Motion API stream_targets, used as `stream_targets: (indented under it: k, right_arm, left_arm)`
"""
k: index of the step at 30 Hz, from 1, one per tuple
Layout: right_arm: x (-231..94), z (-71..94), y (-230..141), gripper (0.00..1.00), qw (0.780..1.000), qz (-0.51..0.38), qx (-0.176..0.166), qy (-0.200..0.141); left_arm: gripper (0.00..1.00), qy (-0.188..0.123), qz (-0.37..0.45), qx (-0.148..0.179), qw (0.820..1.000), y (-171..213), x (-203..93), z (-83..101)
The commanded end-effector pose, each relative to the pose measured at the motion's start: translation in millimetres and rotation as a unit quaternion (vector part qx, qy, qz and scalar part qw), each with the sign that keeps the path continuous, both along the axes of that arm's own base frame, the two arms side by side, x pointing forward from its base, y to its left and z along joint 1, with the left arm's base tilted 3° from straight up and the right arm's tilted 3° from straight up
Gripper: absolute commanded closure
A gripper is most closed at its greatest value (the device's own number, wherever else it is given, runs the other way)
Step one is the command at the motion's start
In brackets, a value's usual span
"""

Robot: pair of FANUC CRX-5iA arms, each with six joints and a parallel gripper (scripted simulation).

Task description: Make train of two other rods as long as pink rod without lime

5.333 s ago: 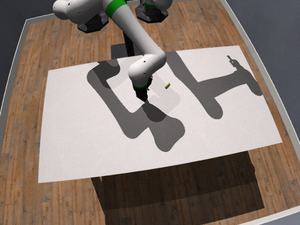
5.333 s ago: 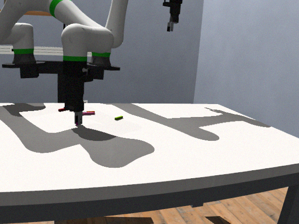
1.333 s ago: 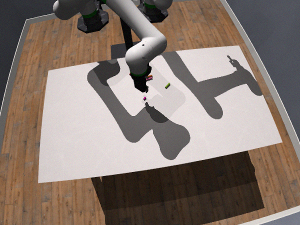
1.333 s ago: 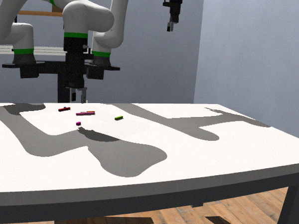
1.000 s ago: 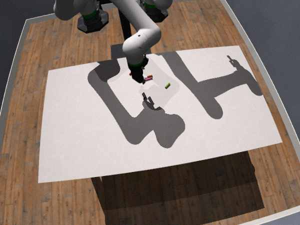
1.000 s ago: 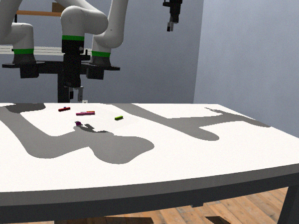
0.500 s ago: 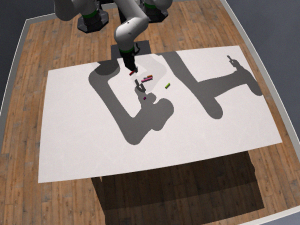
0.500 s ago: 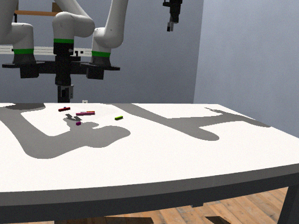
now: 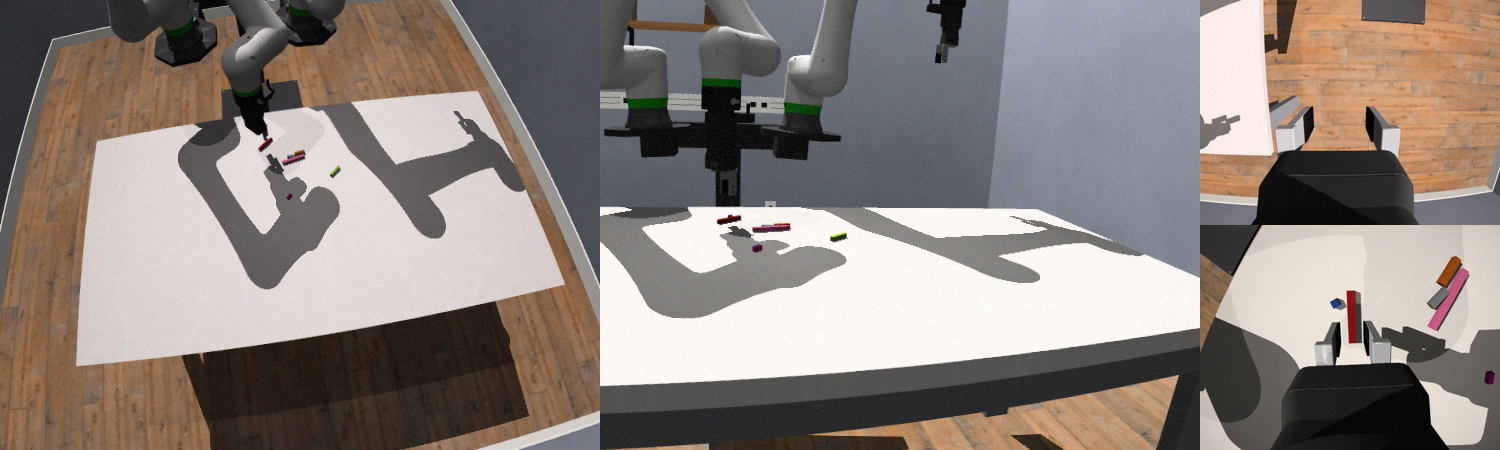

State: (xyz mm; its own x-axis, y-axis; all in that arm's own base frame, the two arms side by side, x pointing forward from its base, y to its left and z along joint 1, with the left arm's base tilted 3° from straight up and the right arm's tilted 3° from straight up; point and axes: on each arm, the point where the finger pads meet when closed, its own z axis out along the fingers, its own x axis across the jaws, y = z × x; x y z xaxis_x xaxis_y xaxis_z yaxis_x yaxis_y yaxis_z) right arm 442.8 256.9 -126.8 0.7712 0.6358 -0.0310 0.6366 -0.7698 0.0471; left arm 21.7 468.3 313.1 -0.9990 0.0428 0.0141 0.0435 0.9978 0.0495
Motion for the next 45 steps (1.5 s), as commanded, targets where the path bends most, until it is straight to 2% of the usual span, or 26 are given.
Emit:
stream_targets:
  k: [1, 19, 31, 45]
  right_arm:
    - [0.6, 0.8, 0.5, 0.46, 1.000, 0.000, 0.000, -0.001]
    - [0.7, -3.9, 0.2, 0.46, 1.000, 0.000, 0.000, -0.001]
    - [0.7, -16.2, -0.5, 0.46, 1.000, 0.000, 0.000, -0.001]
    - [0.9, -38.0, -1.6, 0.46, 1.000, 0.000, 0.000, -0.001]
  left_arm:
    - [0.00, 0.000, 0.000, 0.001, 1.000, 0.2, 0.2, 0.9]
    - [0.00, 0.000, 0.000, 0.001, 1.000, 0.2, 0.2, 0.9]
    - [0.00, 0.000, 0.000, 0.001, 1.000, 0.2, 0.2, 0.9]
    - [0.00, 0.000, 0.000, 0.001, 1.000, 0.2, 0.2, 0.9]
